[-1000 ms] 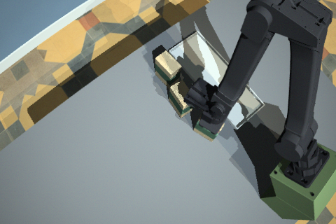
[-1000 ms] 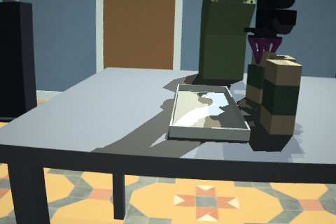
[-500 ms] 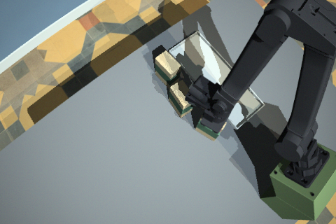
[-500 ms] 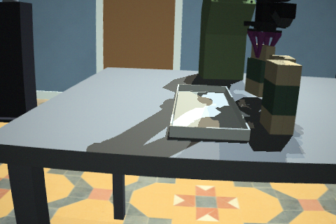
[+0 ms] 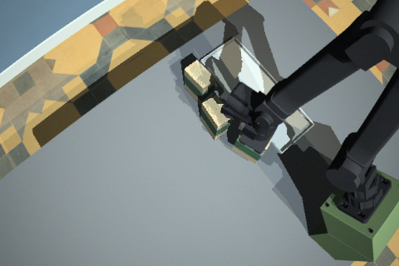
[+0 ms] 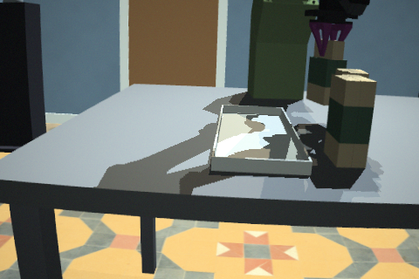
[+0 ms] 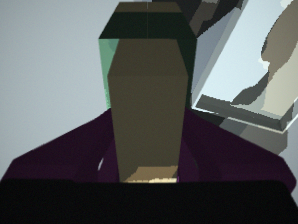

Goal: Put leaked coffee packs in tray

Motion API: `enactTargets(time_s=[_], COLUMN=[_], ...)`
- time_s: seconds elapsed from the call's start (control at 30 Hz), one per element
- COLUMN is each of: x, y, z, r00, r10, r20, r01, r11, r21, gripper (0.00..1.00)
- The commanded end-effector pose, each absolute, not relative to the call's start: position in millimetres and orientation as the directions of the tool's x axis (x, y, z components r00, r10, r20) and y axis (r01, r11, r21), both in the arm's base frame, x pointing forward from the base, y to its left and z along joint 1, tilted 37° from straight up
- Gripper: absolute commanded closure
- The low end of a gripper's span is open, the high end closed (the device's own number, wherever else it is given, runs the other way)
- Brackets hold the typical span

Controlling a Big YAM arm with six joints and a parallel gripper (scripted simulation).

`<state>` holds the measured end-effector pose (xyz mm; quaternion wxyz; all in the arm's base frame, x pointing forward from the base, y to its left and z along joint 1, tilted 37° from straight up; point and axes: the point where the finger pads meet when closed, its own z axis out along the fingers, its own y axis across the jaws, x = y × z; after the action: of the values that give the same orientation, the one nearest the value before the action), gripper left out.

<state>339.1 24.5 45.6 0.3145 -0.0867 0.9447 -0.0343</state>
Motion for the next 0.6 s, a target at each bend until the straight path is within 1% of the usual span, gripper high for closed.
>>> enactTargets(time_s=[0.0,0.47,0.57], x=[339,341,338], y=[30,30,20], z=[53,54,51], r00=[-0.778,-0.771,-0.775], r10=[-0.185,-0.191,-0.188], r20=[-0.601,-0.607,-0.603], r01=[-0.146,-0.151,-0.143], r11=[0.983,0.982,0.982], r21=[-0.114,-0.117,-0.123], gripper=[0.76,0.76,0.76])
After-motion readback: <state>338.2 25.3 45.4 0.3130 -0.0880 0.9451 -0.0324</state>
